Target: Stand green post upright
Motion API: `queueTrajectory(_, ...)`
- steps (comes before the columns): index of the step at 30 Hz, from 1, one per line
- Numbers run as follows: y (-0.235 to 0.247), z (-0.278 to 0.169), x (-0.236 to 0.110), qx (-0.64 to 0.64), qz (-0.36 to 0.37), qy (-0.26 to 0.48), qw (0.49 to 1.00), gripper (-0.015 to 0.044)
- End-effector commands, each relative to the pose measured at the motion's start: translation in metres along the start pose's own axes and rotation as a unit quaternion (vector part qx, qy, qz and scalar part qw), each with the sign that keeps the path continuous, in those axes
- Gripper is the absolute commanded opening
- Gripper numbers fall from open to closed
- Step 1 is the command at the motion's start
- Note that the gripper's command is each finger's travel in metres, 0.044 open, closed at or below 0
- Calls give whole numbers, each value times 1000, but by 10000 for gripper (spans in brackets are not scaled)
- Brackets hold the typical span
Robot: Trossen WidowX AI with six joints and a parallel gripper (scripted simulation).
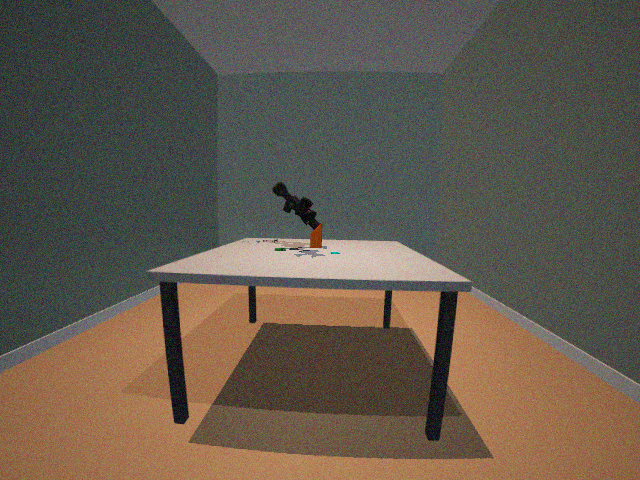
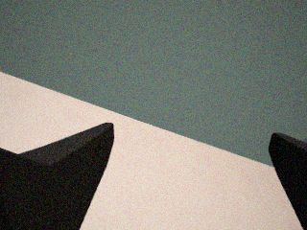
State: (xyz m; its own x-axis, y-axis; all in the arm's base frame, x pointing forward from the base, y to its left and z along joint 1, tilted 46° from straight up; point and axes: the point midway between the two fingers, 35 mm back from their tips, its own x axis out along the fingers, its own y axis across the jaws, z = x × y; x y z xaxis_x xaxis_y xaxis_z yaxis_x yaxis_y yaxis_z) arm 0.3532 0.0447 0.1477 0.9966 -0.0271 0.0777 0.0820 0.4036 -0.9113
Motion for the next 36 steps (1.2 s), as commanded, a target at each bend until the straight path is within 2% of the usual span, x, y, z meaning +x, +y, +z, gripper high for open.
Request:
queueTrajectory(1, 1, -1, 1, 5, 2, 4, 1000, 374)
queueTrajectory(6, 8, -33, 25, 133, 45, 110, 984, 243)
queueTrajectory(7, 9, -40, 28, 162, 50, 137, 976, 233)
queueTrajectory(14, 0, -88, 27, 322, 48, 327, 887, 233)
queueTrajectory(21, -34, -124, -14, 420, -28, 500, 757, 233)
queueTrajectory(36, -96, -139, -90, 453, -165, 626, 613, 233)
